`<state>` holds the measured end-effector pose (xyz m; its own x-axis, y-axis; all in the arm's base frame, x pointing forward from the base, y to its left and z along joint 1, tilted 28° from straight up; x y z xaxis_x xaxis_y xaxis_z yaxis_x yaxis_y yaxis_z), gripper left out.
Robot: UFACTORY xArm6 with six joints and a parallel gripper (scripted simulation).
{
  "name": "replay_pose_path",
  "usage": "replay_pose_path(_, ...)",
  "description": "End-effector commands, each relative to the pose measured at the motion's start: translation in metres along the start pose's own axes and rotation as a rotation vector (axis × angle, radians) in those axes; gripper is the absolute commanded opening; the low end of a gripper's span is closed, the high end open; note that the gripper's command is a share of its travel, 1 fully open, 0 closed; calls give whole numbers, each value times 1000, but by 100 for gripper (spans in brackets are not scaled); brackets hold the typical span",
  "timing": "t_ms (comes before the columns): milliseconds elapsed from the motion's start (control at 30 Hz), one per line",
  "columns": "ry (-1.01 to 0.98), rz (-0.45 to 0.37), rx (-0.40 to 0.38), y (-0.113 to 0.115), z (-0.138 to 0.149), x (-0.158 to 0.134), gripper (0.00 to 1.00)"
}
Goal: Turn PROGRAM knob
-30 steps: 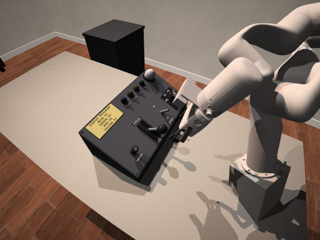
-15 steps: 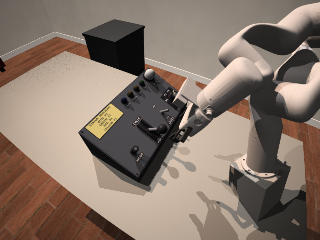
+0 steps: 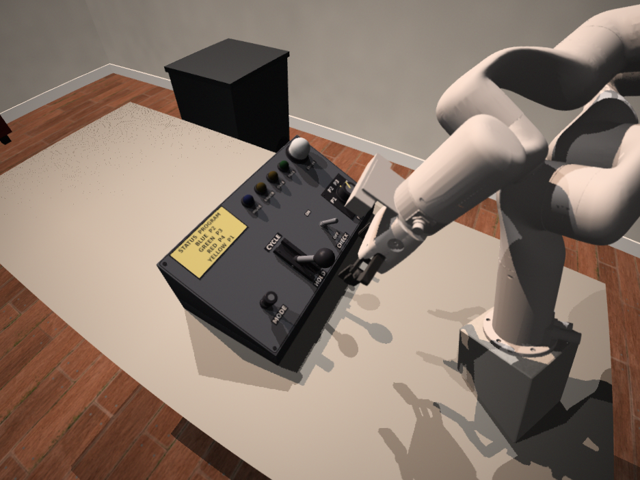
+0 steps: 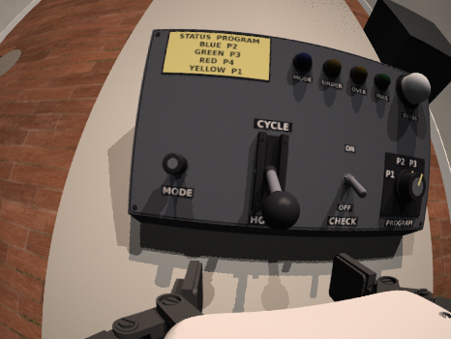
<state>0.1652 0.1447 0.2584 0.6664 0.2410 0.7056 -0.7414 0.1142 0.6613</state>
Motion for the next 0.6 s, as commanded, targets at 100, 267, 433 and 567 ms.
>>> replay_pose_path(100,-2,2,2,1,0,1,100)
replay_pose_path(267,-2,2,2,1,0,1,100)
replay_pose_path(433,-2,-2,0,0,1,1,100)
replay_pose_path(567,-2,-39,-16,-4,11,6,100)
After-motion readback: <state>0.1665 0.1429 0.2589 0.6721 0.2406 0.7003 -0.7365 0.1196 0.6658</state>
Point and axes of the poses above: the point where the finger pads meet when closed, its own y axis back along the fingers, its own z axis across the jaws, x = y × z, the point moved 10 cm from there along y, back along the fingers, and after that the axes turned 4 degrees about -y, right-handed, at the moved point
